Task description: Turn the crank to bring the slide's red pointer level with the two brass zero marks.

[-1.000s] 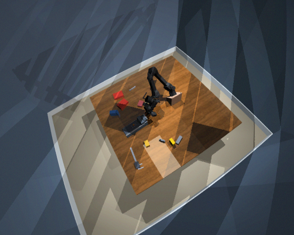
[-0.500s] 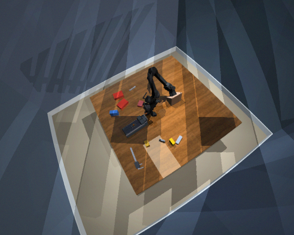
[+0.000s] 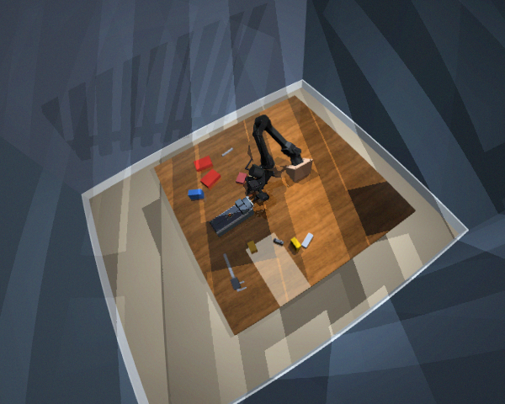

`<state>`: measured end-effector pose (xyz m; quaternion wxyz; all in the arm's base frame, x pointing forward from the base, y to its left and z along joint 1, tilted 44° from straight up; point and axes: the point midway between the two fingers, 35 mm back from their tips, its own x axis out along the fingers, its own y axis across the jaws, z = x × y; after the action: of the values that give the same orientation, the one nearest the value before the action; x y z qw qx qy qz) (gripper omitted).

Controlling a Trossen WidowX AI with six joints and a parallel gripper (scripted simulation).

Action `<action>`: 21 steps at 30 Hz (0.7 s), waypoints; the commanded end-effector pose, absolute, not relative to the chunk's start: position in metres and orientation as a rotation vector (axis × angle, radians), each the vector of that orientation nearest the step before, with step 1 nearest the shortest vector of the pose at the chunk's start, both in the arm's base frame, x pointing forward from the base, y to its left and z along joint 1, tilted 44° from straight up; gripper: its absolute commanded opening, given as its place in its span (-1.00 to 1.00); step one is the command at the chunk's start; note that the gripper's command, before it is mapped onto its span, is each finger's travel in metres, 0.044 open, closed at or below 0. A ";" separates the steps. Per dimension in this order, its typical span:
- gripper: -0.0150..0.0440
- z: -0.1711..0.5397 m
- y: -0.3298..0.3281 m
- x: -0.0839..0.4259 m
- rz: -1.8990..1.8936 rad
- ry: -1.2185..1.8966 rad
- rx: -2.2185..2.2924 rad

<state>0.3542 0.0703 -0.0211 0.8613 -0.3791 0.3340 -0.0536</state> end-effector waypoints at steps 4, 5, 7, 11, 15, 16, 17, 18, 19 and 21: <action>1.00 -0.021 0.071 0.354 -0.112 0.701 -0.796; 1.00 -0.019 0.072 0.354 -0.112 0.701 -0.795; 1.00 -0.014 0.078 0.354 -0.112 0.702 -0.794; 1.00 -0.001 0.091 0.352 -0.111 0.703 -0.793; 1.00 0.013 0.103 0.350 -0.111 0.702 -0.793; 1.00 0.015 0.105 0.349 -0.111 0.702 -0.793; 1.00 0.015 0.105 0.349 -0.111 0.702 -0.793; 1.00 0.016 0.106 0.349 -0.111 0.702 -0.793; 1.00 0.018 0.108 0.349 -0.110 0.703 -0.793; 1.00 0.025 0.117 0.349 -0.108 0.706 -0.792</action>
<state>0.3466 0.1061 0.0126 0.8566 -0.3832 0.3420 -0.0500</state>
